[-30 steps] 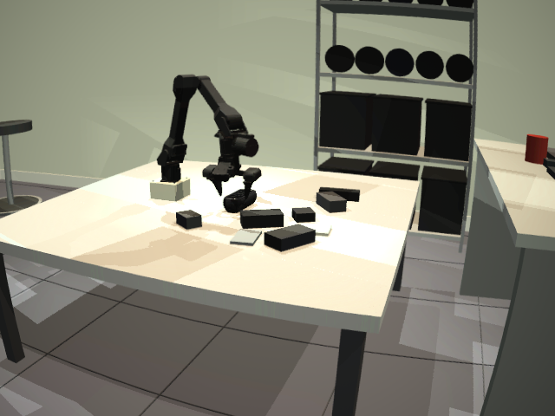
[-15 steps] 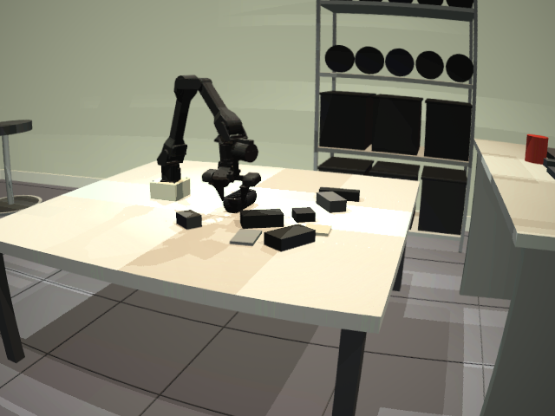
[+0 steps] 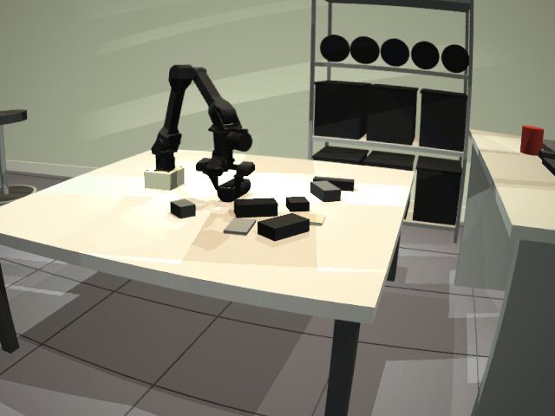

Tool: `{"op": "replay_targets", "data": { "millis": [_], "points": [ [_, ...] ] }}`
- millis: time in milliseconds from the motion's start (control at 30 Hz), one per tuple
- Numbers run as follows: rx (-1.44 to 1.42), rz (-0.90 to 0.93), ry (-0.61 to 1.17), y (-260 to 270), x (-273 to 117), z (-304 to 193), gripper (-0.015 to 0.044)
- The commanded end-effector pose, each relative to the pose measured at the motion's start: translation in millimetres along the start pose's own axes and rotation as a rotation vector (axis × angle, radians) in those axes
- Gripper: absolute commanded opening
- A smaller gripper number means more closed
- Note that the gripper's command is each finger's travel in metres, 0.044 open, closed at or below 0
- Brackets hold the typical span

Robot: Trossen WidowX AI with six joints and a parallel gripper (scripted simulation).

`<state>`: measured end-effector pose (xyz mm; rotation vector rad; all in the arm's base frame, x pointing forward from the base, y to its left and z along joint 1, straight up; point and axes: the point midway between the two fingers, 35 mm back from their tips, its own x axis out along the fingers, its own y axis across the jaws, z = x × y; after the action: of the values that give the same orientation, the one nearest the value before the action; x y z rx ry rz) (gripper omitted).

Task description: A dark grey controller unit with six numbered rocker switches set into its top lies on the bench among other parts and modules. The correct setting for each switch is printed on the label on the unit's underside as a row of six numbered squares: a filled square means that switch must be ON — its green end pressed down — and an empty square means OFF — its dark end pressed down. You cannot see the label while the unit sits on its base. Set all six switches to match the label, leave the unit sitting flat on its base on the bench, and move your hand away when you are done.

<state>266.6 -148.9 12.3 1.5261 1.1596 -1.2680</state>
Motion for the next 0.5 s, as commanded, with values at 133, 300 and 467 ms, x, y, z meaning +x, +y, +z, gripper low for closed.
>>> {"op": "replay_targets", "data": {
  "millis": [133,300,467],
  "points": [
    [-0.003,-0.002,0.006,0.1,-3.1,-3.4,0.0336],
    [-0.003,-0.002,0.002,0.1,-4.5,-4.6,0.0336],
    [-0.003,-0.002,-0.001,0.1,-6.1,-5.8,0.0336]
  ]
}}
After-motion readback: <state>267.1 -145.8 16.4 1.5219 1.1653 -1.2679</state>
